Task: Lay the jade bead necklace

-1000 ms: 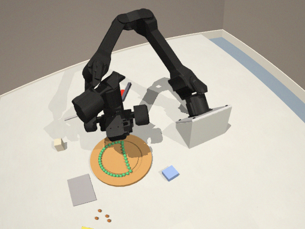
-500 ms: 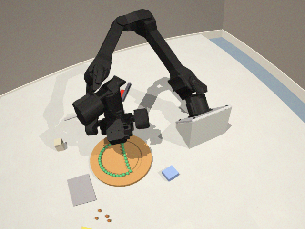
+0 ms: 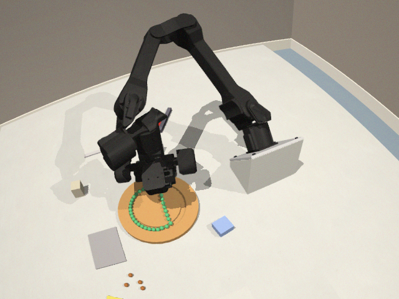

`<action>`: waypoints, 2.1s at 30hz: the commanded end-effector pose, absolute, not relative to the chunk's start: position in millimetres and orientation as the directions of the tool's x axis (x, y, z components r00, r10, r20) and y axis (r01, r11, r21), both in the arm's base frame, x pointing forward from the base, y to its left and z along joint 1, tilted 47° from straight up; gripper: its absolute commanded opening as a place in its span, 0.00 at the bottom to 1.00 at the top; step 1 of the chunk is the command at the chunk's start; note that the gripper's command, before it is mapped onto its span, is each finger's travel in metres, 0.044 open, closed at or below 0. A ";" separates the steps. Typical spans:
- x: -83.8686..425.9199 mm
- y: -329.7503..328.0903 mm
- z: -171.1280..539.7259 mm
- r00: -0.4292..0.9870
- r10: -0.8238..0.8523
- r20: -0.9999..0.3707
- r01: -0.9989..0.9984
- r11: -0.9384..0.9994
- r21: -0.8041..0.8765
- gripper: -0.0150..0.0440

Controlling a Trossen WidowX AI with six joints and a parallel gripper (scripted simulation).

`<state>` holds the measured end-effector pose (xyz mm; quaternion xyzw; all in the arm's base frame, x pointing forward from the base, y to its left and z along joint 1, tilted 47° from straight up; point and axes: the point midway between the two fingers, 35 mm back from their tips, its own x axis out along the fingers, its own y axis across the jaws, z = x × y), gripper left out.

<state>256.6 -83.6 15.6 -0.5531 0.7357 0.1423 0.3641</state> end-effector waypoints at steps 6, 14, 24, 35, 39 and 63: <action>256.3 -84.1 15.1 -0.124 -0.710 -0.693 -0.918 0.348 -0.193 0.25; 256.3 -84.1 15.1 -0.124 -0.710 -0.693 -0.918 0.348 -0.193 0.25; 256.3 -84.1 15.1 -0.124 -0.710 -0.693 -0.918 0.348 -0.193 0.25; 256.3 -84.1 15.1 -0.124 -0.710 -0.693 -0.918 0.348 -0.193 0.25; 256.3 -84.1 15.1 -0.124 -0.710 -0.693 -0.918 0.348 -0.193 0.25; 242.7 -81.0 22.2 -0.126 -0.714 -0.689 -0.920 0.343 -0.187 0.25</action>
